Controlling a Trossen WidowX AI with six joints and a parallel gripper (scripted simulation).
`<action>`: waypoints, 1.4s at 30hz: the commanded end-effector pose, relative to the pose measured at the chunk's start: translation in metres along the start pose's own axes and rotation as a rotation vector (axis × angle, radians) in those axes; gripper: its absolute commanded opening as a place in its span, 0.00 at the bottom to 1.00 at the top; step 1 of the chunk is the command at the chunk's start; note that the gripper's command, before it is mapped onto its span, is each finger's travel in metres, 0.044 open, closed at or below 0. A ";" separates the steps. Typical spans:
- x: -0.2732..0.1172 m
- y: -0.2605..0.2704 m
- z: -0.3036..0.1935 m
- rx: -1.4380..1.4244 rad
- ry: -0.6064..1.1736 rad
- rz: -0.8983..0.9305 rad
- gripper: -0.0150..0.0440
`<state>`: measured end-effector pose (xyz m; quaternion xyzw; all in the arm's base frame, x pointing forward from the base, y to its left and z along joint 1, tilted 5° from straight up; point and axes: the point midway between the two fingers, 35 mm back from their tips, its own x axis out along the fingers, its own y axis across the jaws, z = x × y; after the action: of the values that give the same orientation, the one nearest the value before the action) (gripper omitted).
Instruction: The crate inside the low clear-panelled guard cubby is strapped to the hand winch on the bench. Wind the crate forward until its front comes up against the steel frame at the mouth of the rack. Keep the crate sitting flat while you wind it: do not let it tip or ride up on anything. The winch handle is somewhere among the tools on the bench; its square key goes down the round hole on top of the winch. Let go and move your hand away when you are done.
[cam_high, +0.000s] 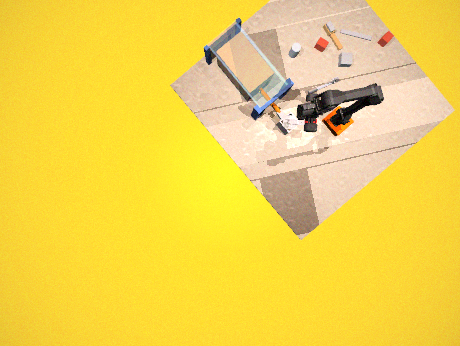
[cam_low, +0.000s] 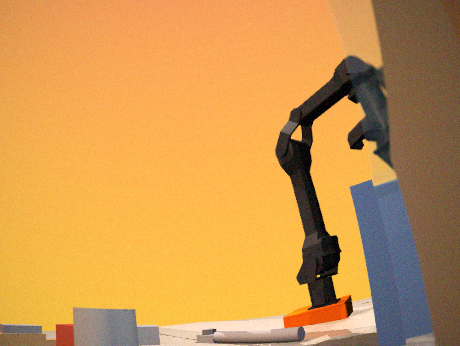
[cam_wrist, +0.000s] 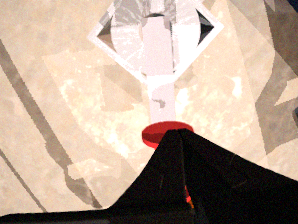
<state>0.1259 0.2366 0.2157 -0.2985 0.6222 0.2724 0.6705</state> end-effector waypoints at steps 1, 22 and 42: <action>0.000 0.000 -0.001 -0.001 0.004 -0.001 0.25; 0.000 0.000 -0.001 -0.001 0.004 -0.001 0.25; 0.016 -0.001 -0.055 -0.006 0.031 -0.016 0.92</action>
<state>0.0924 0.1982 0.2013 -0.3081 0.6279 0.2680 0.6626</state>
